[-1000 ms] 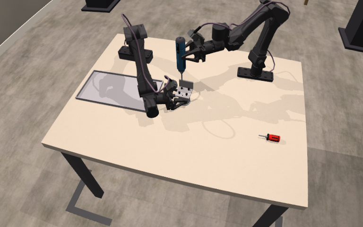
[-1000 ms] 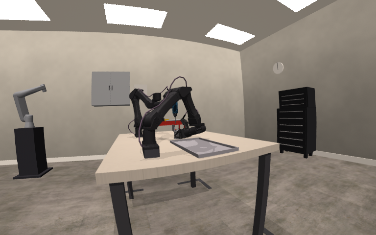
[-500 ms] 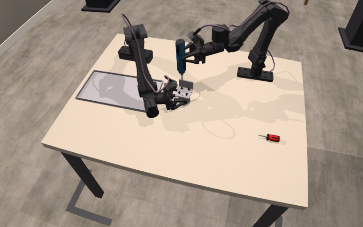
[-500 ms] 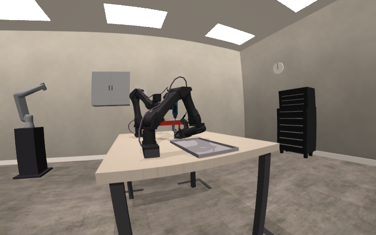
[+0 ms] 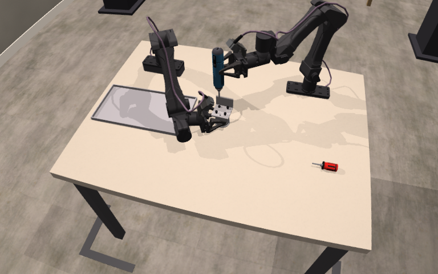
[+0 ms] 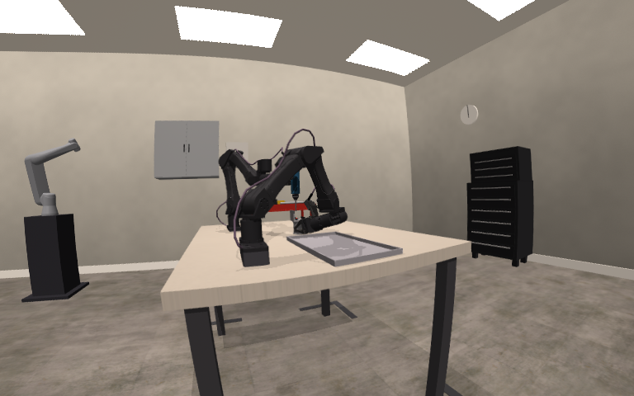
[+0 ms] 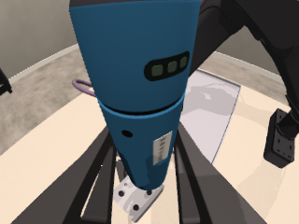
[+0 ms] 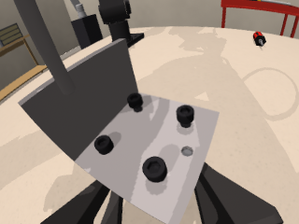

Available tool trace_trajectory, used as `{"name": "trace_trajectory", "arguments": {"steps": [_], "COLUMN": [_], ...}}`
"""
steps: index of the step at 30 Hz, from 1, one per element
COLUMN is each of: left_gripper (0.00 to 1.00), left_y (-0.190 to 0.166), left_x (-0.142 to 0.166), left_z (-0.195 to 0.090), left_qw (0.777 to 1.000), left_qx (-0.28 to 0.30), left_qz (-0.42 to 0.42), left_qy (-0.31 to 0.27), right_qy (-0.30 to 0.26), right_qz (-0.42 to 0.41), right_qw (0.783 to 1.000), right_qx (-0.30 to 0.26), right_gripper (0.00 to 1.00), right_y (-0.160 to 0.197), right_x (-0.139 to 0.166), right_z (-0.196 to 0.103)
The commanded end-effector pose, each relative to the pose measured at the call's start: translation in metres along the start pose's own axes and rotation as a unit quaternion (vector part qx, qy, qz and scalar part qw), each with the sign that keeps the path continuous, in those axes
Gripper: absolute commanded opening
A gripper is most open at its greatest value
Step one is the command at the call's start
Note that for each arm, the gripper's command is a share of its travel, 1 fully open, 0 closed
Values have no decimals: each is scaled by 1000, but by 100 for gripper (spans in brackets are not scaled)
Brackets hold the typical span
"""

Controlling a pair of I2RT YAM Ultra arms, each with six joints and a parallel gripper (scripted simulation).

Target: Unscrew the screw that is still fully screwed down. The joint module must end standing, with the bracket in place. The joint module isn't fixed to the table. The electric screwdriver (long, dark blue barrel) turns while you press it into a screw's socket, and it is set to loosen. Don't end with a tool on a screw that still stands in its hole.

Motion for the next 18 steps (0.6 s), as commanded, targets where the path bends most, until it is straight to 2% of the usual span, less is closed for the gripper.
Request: {"name": "trace_trajectory", "arguments": {"steps": [1,4,8,10,18], "left_gripper": [42,42,42,42,42], "left_y": [4,5,4,6,6], "left_x": [-19,-27,-15,-31,-22], "left_z": [0,0,-1,0,0], "left_qw": [999,998,999,997,998], "left_qx": [-7,-9,-7,-10,-10], "left_qz": [-5,-5,-5,-5,-5], "left_qy": [-51,-63,-51,-71,-62], "right_qy": [-15,-15,-15,-15,-15], "right_qz": [-13,-13,-13,-13,-13], "right_qw": [1000,1000,1000,1000,1000], "right_qx": [-6,-6,-6,-6,-6], "right_gripper": [59,59,59,59,59], "right_y": [-4,-4,-4,-4,-4], "right_x": [-11,-11,-11,-11,-11], "right_z": [2,2,2,2,2]}}
Point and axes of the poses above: on each arm, the point where the finger pads meet when closed, its own z axis out along the fingers, its own y axis across the jaws, x = y × z, the point moved 5 cm from there along -z, back along the fingers, and after that the axes turned 8 degrees about z, right-handed, at the moved point
